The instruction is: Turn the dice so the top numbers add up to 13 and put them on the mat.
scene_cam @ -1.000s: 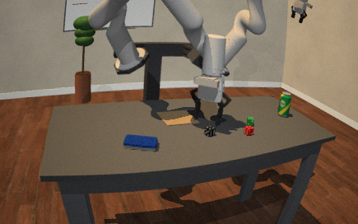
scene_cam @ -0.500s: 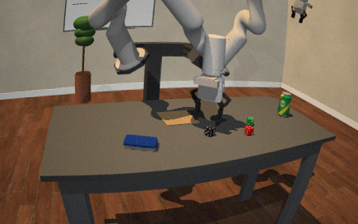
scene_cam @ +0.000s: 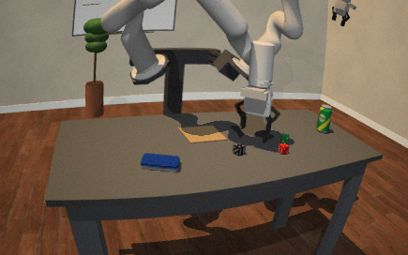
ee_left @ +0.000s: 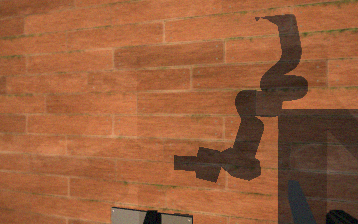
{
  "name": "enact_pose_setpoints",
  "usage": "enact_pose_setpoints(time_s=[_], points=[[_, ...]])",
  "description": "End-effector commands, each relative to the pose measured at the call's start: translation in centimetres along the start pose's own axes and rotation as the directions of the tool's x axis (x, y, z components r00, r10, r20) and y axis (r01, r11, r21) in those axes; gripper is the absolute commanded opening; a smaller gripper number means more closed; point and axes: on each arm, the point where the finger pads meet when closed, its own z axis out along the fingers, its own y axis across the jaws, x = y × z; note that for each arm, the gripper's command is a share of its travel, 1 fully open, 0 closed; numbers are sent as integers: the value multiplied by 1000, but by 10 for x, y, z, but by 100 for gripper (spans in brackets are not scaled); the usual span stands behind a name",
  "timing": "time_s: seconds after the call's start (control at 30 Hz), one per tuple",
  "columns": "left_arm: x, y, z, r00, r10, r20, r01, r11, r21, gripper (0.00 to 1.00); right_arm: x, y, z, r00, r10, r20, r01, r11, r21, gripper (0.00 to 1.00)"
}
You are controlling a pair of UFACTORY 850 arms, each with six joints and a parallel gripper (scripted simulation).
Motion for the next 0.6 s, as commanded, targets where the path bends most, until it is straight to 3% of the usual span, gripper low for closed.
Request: enact_pose_setpoints(time_s=[0.0,0.17,0.57], points=[[0,0,-1,1000,0,-2,0,1000,0,100,-16,-28,0,1000,0,0,0,1000,-4,100],[0,0,-1,1000,0,-2,0,1000,0,100,-38,-61,0,1000,0,0,0,1000,-4,100],[0,0,-1,1000,0,-2,0,1000,0,100,-54,-86,0,1000,0,0,0,1000,-4,100]])
